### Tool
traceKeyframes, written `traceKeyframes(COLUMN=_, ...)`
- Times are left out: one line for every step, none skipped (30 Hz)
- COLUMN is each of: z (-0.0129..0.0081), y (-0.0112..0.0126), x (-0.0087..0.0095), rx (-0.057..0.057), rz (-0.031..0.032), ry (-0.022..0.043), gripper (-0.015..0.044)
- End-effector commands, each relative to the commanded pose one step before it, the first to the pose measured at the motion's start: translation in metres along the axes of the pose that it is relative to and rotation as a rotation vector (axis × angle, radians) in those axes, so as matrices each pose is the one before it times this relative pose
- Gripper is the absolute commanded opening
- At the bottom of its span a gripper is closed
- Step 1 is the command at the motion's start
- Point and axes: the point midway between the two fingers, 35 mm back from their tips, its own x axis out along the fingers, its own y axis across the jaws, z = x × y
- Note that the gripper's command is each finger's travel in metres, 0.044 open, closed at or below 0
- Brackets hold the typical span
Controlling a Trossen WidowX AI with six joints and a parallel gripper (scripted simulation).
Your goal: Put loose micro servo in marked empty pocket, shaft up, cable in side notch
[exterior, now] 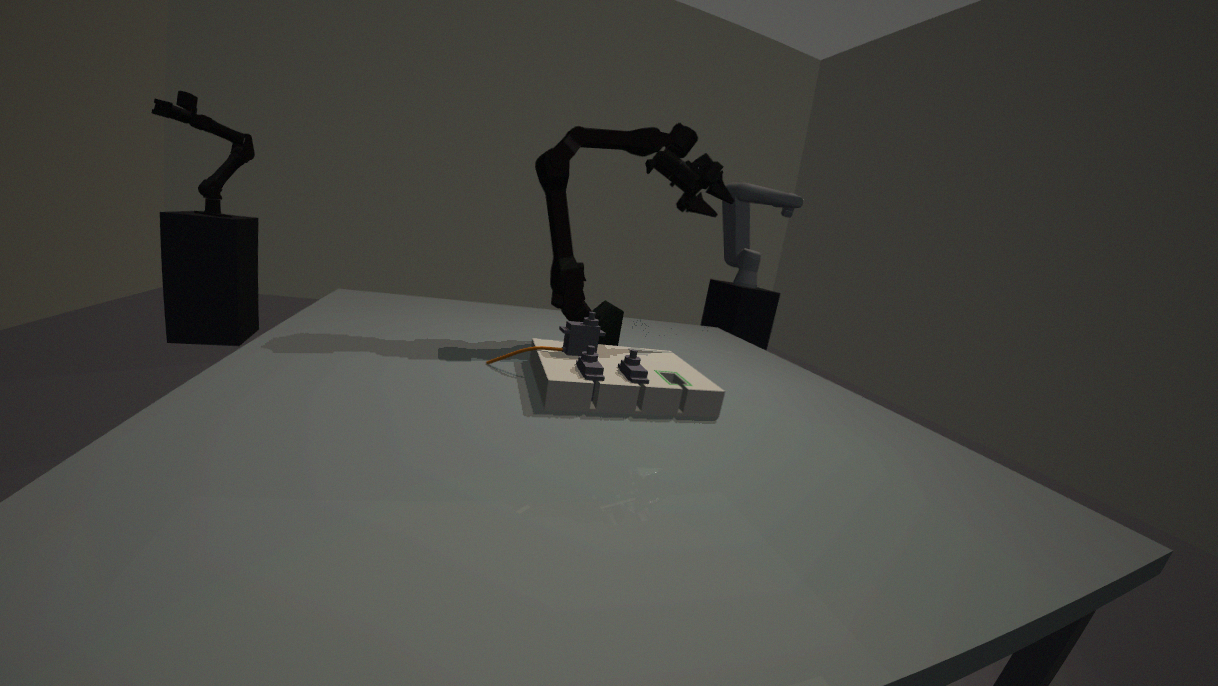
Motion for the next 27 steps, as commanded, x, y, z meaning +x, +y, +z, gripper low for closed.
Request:
traceKeyframes(z=-0.01394, y=-0.01967, x=0.00231, rx=0.1109, rz=-0.02319, ry=0.04313, gripper=0.0440)
traceKeyframes(z=-0.00290, y=-0.00596, x=0.00069, rx=0.0324, rz=-0.00617, ry=0.01102, gripper=0.0440)
traceKeyframes(z=-0.00278, y=-0.00598, x=0.00071, rx=0.0323, rz=-0.00636, ry=0.01092, gripper=0.0440)
traceKeyframes(z=-0.00266, y=-0.00601, x=0.00073, rx=0.0323, rz=-0.00653, ry=0.01081, gripper=0.0440)
traceKeyframes(z=-0.00254, y=-0.00604, x=0.00075, rx=0.0323, rz=-0.00669, ry=0.01069, gripper=0.0440)
traceKeyframes(z=-0.00242, y=-0.00606, x=0.00077, rx=0.0323, rz=-0.00686, ry=0.01058, gripper=0.0440)
traceKeyframes(z=-0.00230, y=-0.00608, x=0.00079, rx=0.0322, rz=-0.00702, ry=0.01046, gripper=0.0440)
traceKeyframes(z=-0.00217, y=-0.00609, x=0.00081, rx=0.0322, rz=-0.00718, ry=0.01034, gripper=0.0440)
traceKeyframes(z=-0.00207, y=-0.00554, x=0.00085, rx=0.0308, rz=-0.00614, ry=0.00997, gripper=0.0440)
traceKeyframes(z=-0.00193, y=-0.00610, x=0.00084, rx=0.0321, rz=-0.00748, ry=0.01004, gripper=0.0440)
traceKeyframes(z=-0.00188, y=-0.00637, x=0.00070, rx=0.0305, rz=-0.00795, ry=0.00960, gripper=0.0440)
traceKeyframes(z=-0.00177, y=-0.00635, x=0.00072, rx=0.0304, rz=-0.00805, ry=0.00945, gripper=0.0440)
traceKeyframes(z=-0.00159, y=-0.00610, x=0.00090, rx=0.0320, rz=-0.00789, ry=0.00970, gripper=0.0440)
traceKeyframes(z=-0.00148, y=-0.00614, x=0.00092, rx=0.0321, rz=-0.00808, ry=0.00961, gripper=0.0440)
traceKeyframes(z=-0.00138, y=-0.00622, x=0.00095, rx=0.0325, rz=-0.00834, ry=0.00960, gripper=0.0440)
traceKeyframes(z=-0.00126, y=-0.00622, x=0.00097, rx=0.0325, rz=-0.00849, ry=0.00946, gripper=0.0440)
traceKeyframes(z=-0.00114, y=-0.00621, x=0.00099, rx=0.0325, rz=-0.00864, ry=0.00932, gripper=0.0440)
traceKeyframes(z=-0.00102, y=-0.00621, x=0.00101, rx=0.0325, rz=-0.00879, ry=0.00917, gripper=0.0440)
traceKeyframes(z=-0.00090, y=-0.00620, x=0.00103, rx=0.0324, rz=-0.00893, ry=0.00902, gripper=0.0440)
traceKeyframes(z=-0.00079, y=-0.00619, x=0.00104, rx=0.0324, rz=-0.00908, ry=0.00888, gripper=0.0440)
traceKeyframes(z=-0.00067, y=-0.00617, x=0.00106, rx=0.0324, rz=-0.00922, ry=0.00872, gripper=0.0440)
traceKeyframes(z=-0.00055, y=-0.00616, x=0.00108, rx=0.0323, rz=-0.00936, ry=0.00857, gripper=0.0440)
traceKeyframes(z=-0.00044, y=-0.00614, x=0.00110, rx=0.0323, rz=-0.00949, ry=0.00842, gripper=0.0440)
traceKeyframes(z=-0.00033, y=-0.00613, x=0.00112, rx=0.0323, rz=-0.00964, ry=0.00827, gripper=0.0440)
traceKeyframes(z=-0.00021, y=-0.00609, x=0.00114, rx=0.0322, rz=-0.00976, ry=0.00810, gripper=0.0440)
traceKeyframes(z=-0.00010, y=-0.00607, x=0.00115, rx=0.0322, rz=-0.00988, ry=0.00794, gripper=0.0440)
traceKeyframes(z=0.00001, y=-0.00604, x=0.00117, rx=0.0322, rz=-0.01001, ry=0.00778, gripper=0.0440)
